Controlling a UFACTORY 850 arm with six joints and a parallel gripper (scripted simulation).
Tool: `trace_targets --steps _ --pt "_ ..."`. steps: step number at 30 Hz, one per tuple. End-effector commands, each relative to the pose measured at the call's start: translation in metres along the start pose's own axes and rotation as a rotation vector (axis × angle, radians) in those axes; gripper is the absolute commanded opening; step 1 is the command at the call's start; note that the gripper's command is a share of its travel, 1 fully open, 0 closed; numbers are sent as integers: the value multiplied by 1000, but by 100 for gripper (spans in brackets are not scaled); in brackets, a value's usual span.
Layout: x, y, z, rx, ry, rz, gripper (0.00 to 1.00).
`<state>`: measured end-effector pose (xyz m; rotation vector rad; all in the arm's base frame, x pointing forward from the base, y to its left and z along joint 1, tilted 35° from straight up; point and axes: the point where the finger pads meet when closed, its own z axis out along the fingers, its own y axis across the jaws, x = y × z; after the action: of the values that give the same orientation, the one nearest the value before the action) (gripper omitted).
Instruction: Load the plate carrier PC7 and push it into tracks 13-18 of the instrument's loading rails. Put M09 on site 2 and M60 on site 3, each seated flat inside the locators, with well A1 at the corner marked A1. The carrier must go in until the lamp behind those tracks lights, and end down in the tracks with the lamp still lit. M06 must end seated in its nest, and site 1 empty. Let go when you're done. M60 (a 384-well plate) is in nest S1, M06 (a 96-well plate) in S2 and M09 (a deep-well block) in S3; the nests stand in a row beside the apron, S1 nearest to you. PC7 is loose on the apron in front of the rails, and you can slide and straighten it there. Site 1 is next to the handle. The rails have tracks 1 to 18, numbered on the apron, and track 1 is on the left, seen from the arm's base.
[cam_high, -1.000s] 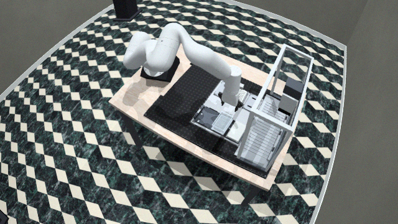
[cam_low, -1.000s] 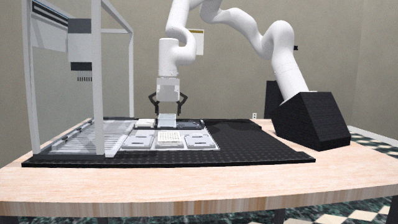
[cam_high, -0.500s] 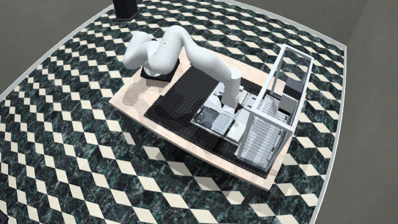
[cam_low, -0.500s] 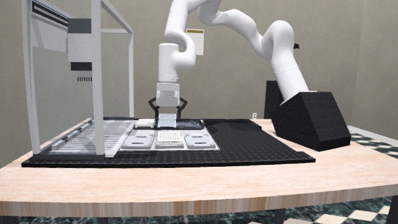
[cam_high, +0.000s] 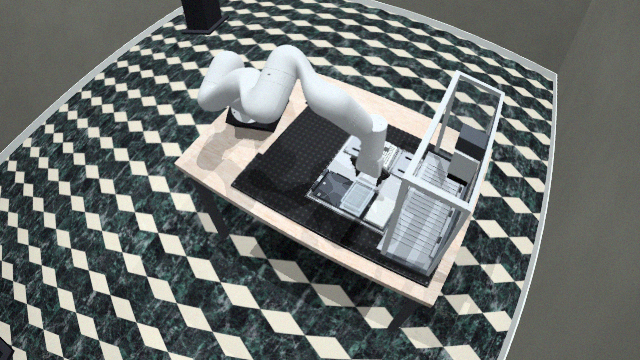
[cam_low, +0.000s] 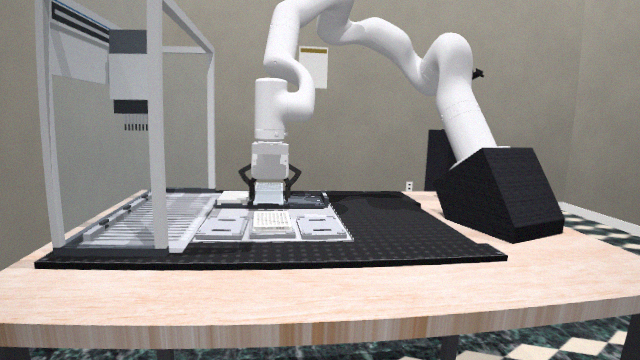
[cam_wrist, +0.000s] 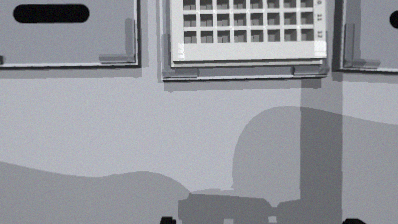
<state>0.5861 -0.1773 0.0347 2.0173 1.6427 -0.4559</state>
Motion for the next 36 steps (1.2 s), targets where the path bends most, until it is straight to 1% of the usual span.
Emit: trace_targets --steps 1,12,36 --pt "0 1 5 -1 0 0 100" --pt "0 1 6 -1 0 0 100" --pt "0 1 21 -1 0 0 100"
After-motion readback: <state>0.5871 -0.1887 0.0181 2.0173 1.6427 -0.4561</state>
